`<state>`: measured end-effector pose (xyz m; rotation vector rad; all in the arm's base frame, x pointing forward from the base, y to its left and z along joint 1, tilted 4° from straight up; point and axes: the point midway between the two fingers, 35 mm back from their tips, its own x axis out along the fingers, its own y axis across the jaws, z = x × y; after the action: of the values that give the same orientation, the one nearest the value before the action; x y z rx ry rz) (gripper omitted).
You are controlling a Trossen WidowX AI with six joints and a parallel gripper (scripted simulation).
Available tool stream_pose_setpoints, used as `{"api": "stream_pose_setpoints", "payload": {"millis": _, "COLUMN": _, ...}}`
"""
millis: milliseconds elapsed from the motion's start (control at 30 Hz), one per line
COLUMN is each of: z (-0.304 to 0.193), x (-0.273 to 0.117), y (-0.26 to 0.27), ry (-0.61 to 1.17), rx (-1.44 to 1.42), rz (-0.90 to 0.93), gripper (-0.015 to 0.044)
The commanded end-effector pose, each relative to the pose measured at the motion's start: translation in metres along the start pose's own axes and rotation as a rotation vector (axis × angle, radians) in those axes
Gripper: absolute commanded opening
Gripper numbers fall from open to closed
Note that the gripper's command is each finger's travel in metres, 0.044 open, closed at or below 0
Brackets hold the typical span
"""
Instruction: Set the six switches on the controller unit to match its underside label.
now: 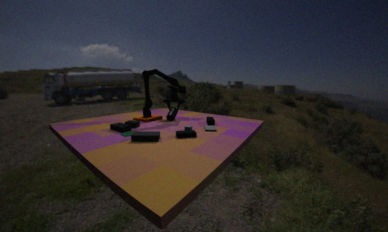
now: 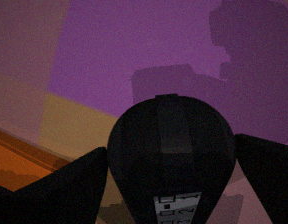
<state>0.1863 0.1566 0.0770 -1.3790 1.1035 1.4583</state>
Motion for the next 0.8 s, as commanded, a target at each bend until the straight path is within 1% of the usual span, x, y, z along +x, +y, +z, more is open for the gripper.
{"api": "stream_pose_setpoints", "payload": {"millis": 0, "z": -0.004, "x": -0.006, "y": -0.002, "ry": 0.004, "rx": -0.001, "rz": -0.012, "gripper": 0.0336}}
{"api": "stream_pose_setpoints", "payload": {"millis": 767, "z": -0.017, "x": -0.019, "y": -0.002, "ry": 0.005, "rx": -0.001, "rz": -0.012, "gripper": 0.0336}}
